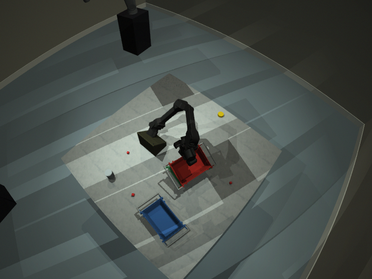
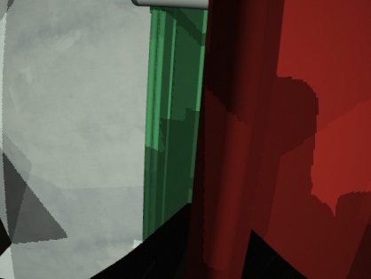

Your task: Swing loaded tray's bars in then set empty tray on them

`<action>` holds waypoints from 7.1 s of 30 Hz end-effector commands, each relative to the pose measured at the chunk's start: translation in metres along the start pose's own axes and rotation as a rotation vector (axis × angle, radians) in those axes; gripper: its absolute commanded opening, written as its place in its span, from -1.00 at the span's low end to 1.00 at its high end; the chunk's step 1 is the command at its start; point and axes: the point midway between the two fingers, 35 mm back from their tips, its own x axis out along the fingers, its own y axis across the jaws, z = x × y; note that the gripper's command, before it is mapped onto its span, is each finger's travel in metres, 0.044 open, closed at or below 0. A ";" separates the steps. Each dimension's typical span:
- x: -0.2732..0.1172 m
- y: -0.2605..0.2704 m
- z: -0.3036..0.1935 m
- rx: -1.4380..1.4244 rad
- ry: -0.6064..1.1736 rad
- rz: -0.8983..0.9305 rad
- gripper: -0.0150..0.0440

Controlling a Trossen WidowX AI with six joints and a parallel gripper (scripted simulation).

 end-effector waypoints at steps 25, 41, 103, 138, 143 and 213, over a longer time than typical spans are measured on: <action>0.017 0.012 0.001 0.003 0.001 0.014 -0.49; 0.017 0.013 0.001 0.003 0.001 0.014 -0.49; 0.024 0.016 0.001 0.003 0.000 0.014 -0.49; 0.024 0.016 0.001 0.003 0.000 0.014 -0.49; 0.024 0.016 0.001 0.003 0.000 0.014 -0.49; 0.032 0.019 0.001 0.003 0.000 0.014 -0.49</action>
